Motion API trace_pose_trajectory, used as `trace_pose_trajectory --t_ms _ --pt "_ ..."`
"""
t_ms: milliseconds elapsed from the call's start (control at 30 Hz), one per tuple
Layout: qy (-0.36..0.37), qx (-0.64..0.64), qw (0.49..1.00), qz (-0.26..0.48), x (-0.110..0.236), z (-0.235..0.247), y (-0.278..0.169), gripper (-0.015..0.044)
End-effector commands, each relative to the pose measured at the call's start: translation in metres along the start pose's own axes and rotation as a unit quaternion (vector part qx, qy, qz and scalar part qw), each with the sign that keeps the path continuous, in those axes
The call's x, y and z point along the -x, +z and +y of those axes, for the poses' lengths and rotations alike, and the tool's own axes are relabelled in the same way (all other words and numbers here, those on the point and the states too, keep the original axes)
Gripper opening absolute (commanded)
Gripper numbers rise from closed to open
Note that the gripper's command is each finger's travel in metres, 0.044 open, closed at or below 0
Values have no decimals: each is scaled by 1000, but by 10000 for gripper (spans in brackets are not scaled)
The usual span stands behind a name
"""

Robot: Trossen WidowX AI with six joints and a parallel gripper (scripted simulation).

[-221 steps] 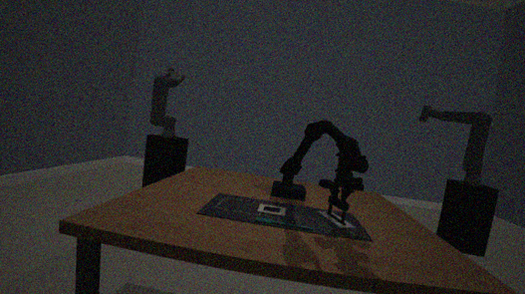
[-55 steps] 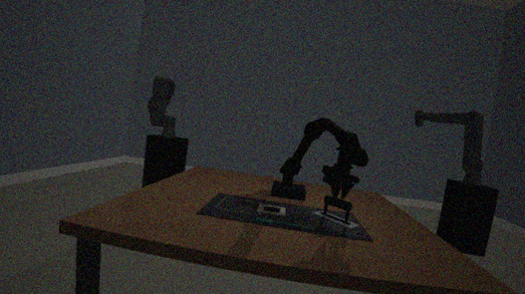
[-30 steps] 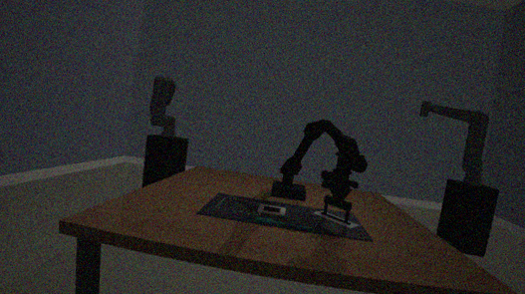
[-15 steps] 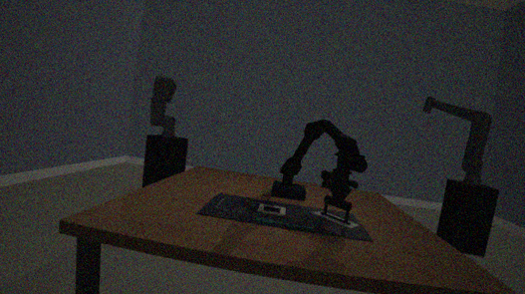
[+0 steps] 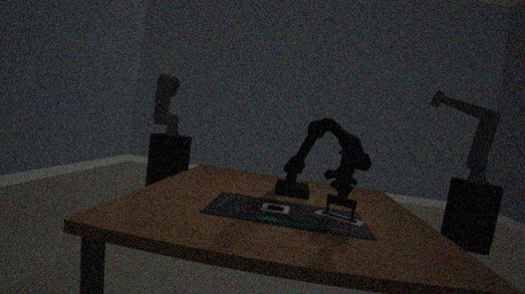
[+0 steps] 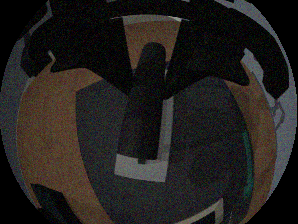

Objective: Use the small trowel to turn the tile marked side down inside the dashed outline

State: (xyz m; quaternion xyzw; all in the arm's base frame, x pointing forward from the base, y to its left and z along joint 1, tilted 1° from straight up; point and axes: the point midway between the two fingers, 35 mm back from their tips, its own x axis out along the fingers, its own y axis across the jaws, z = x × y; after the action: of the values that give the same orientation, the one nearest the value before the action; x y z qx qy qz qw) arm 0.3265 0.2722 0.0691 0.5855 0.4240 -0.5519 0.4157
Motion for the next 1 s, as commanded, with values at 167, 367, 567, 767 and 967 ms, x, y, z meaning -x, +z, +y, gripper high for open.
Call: trace_pose_trajectory --t_ms 167,367,567,767,967 --pt "0 128 992 0 0 0 0 130" --pt "0 214 977 0 0 0 0 130" --pt "0 223 975 0 0 0 0 156" --pt "0 223 975 0 0 0 0 270" --pt "0 223 975 0 0 0 0 270"
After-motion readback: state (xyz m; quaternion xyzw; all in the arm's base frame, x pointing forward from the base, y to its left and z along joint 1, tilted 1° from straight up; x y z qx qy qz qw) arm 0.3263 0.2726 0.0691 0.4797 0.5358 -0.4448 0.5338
